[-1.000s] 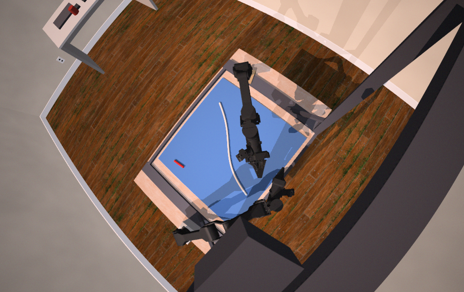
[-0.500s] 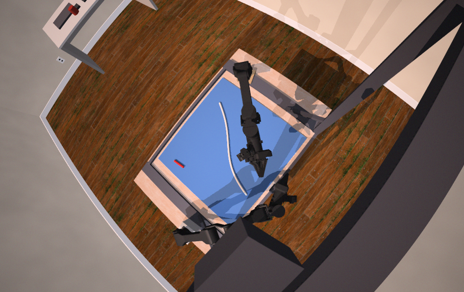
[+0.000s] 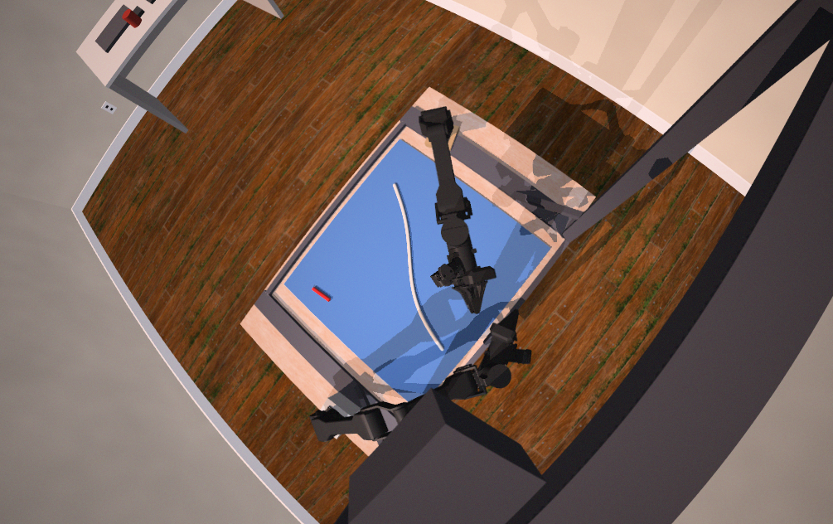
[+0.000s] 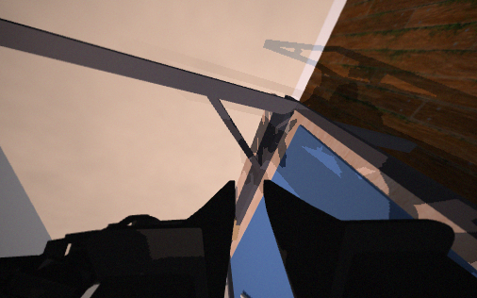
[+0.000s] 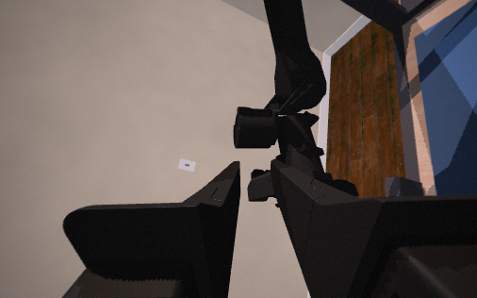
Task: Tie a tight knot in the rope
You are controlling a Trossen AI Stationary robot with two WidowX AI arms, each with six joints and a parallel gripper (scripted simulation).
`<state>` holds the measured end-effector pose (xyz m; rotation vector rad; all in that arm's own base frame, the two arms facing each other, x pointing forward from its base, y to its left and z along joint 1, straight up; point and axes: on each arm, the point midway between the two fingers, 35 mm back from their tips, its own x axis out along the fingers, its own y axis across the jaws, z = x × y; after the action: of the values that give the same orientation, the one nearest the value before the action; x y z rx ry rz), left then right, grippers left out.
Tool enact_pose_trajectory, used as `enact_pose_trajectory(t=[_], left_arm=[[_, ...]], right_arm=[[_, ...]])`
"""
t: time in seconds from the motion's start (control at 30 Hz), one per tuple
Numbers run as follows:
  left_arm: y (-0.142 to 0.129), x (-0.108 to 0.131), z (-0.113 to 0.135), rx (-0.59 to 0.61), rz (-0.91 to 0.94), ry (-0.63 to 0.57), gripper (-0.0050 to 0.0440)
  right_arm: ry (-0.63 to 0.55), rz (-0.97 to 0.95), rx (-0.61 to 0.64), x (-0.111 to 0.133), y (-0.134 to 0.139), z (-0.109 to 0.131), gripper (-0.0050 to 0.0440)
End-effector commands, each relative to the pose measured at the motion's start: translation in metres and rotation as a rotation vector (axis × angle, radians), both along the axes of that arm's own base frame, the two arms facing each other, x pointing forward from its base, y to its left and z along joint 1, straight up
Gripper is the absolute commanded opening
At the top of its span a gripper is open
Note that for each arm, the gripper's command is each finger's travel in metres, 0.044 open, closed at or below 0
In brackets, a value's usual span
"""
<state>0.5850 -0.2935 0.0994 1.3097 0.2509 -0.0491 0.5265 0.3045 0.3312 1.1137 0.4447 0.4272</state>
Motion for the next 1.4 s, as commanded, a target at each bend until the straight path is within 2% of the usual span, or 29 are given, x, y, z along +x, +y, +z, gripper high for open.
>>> enact_pose_trajectory(t=[0.0, 0.3, 0.67, 0.8, 0.87, 1.13, 1.37], left_arm=[[0.006, 0.001, 0.044, -0.082, -0.009, -0.032, 0.01], [0.014, 0.0, 0.055, -0.171, -0.027, 0.02, 0.01], [0.032, -0.01, 0.071, -0.34, -0.04, 0.132, 0.01], [0.065, 0.0, 0.069, -0.378, 0.02, 0.175, 0.01], [0.065, 0.0, 0.069, -0.378, 0.02, 0.175, 0.01], [0.138, 0.011, 0.065, -0.467, 0.155, 0.262, 0.01], [0.204, 0.011, 0.061, -0.56, 0.289, 0.335, 0.01]], right_arm=[[-0.024, 0.017, -0.003, -0.015, 0.0, 0.023, 0.01], [0.015, 0.04, -0.056, -0.029, 0.004, 0.018, 0.01], [0.083, 0.086, -0.152, -0.057, 0.009, 0.009, 0.01], [0.109, 0.102, -0.218, -0.065, 0.011, 0.0, 0.01], [0.109, 0.102, -0.218, -0.065, 0.011, 0.0, 0.01], [0.16, 0.144, -0.358, -0.084, 0.014, -0.018, 0.01], [0.204, 0.19, -0.487, -0.104, 0.014, -0.033, 0.01]])
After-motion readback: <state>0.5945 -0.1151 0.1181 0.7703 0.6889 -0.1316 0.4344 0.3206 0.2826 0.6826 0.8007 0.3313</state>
